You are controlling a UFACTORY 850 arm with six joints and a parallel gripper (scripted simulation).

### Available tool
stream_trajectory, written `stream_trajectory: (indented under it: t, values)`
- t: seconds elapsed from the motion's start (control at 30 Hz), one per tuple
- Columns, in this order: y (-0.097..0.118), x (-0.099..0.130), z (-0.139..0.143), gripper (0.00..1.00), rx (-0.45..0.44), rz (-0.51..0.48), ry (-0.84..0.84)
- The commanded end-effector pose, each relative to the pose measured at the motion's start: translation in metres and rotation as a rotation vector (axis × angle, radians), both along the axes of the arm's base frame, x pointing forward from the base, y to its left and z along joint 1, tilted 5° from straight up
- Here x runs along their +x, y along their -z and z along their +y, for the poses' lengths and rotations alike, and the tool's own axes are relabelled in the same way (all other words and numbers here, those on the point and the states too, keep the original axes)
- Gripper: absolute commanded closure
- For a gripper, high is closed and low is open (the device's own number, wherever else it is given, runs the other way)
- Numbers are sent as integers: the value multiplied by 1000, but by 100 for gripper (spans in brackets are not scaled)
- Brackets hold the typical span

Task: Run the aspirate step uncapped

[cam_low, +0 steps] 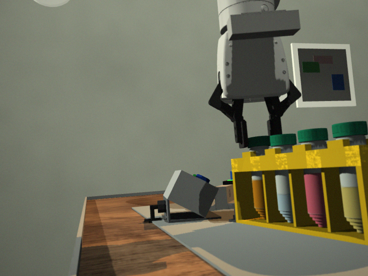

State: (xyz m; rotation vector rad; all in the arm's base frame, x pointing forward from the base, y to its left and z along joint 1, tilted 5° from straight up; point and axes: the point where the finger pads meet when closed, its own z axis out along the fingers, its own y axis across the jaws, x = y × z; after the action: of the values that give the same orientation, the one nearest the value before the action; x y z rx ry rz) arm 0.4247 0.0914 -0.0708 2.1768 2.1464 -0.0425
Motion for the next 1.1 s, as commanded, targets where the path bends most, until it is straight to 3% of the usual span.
stream_trajectory:
  t: [0.0,0.17,0.87,1.07]
  values:
    - [-1,1,0,54,15,-19,0]
    - [-1,1,0,54,15,-19,0]
    - [-2,1,0,54,-22,37,-757]
    - [-2,1,0,54,-24,39,-782]
